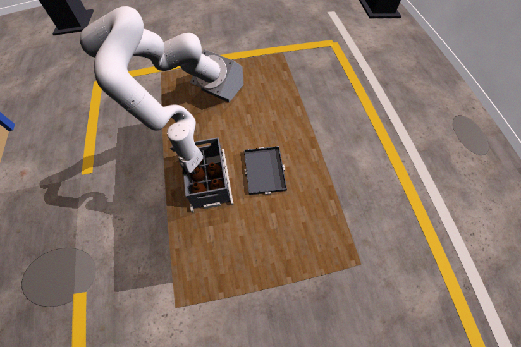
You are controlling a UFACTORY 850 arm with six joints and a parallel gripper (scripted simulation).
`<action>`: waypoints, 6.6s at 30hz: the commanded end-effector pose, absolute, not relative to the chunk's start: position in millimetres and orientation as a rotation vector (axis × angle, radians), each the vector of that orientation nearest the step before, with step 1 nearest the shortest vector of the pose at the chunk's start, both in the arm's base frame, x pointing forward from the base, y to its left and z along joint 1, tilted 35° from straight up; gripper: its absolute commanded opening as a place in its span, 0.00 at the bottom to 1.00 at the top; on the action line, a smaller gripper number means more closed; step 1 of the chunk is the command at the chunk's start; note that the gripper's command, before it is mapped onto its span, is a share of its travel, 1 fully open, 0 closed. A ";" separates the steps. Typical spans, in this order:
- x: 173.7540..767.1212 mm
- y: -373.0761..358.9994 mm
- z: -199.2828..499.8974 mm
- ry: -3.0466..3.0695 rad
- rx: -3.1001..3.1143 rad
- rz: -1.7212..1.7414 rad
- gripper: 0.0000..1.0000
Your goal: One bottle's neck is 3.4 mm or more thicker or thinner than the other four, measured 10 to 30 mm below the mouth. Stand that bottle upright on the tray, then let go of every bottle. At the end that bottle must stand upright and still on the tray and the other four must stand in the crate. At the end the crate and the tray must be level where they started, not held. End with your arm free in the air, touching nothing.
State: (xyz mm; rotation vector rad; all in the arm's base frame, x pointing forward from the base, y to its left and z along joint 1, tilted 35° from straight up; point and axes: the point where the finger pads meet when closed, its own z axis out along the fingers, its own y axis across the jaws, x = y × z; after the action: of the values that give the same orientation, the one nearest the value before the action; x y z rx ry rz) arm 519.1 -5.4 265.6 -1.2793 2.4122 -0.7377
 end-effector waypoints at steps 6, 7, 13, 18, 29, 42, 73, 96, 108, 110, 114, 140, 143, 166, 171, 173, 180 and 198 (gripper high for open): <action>519.5 -5.2 266.2 2.411 -1.279 -0.738 0.00; 519.5 -5.2 266.2 2.411 -1.279 -0.738 0.00; 519.5 -5.2 266.2 2.411 -1.279 -0.738 0.00; 519.5 -5.2 266.2 2.411 -1.279 -0.738 0.00; 519.5 -5.2 266.2 2.411 -1.279 -0.738 0.00; 519.5 -5.2 266.2 2.411 -1.279 -0.738 0.65; 519.3 -5.1 266.6 2.411 -1.279 -0.738 0.65; 499.5 6.7 299.3 2.411 -1.279 -0.738 0.65; 481.2 17.6 329.6 2.411 -1.279 -0.738 0.65; 479.4 18.7 332.5 2.411 -1.279 -0.738 0.65; 478.2 19.4 334.5 2.411 -1.279 -0.738 0.65; 477.2 20.0 336.2 2.411 -1.279 -0.738 0.00; 477.2 20.0 336.2 2.411 -1.279 -0.738 0.00; 471.8 94.9 306.7 2.411 -1.279 -0.739 0.00; 471.7 95.5 306.4 2.411 -1.279 -0.739 0.00; 471.7 95.5 306.4 2.411 -1.279 -0.739 0.00; 471.7 95.5 306.4 2.411 -1.279 -0.739 0.65; 471.7 95.5 306.4 2.411 -1.279 -0.739 0.65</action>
State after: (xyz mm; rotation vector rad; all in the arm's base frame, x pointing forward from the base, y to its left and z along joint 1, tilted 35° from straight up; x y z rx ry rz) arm 471.3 95.2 305.8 -1.2797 2.4118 -0.7390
